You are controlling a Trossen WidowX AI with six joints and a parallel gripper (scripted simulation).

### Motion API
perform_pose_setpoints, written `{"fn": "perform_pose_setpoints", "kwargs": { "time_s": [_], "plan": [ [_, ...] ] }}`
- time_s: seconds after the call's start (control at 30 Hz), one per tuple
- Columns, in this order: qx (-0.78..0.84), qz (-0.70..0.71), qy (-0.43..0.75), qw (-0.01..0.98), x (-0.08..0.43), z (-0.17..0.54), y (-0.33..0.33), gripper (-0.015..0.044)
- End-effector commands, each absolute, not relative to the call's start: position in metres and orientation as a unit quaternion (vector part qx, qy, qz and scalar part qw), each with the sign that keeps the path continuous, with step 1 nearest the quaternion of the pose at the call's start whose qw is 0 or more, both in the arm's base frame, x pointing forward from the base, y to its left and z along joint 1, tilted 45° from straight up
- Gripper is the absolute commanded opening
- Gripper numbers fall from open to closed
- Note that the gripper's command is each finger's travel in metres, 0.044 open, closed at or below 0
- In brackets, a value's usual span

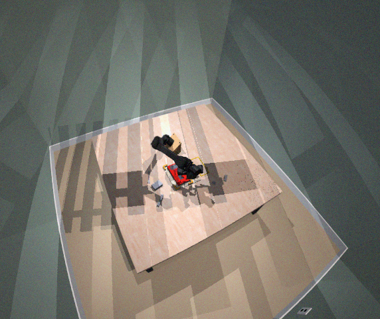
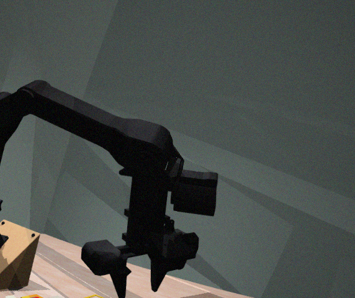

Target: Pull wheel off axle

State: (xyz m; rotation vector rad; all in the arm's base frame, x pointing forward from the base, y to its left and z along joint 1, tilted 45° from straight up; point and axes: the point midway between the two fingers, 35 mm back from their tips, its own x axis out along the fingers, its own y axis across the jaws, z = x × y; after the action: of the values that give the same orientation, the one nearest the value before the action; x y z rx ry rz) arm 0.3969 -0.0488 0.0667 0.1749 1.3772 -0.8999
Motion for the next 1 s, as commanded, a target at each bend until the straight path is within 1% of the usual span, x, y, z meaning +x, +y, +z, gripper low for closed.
{"fn": "perform_pose_setpoints", "kwargs": {
  "time_s": [0.0,0.07,0.13,0.63,0.97],
  "plan": [
    [-0.085,-0.365,0.653,0.658,0.390,0.048,-0.016,0.0300],
    [-0.168,-0.342,0.664,0.643,0.386,0.040,0.002,0.0300],
    [-0.198,-0.333,0.666,0.637,0.385,0.038,0.009,0.0300],
    [-0.198,-0.333,0.667,0.637,0.375,0.035,0.009,0.0300],
    [-0.198,-0.333,0.666,0.637,0.371,-0.003,-0.027,0.0300]
  ]
}}
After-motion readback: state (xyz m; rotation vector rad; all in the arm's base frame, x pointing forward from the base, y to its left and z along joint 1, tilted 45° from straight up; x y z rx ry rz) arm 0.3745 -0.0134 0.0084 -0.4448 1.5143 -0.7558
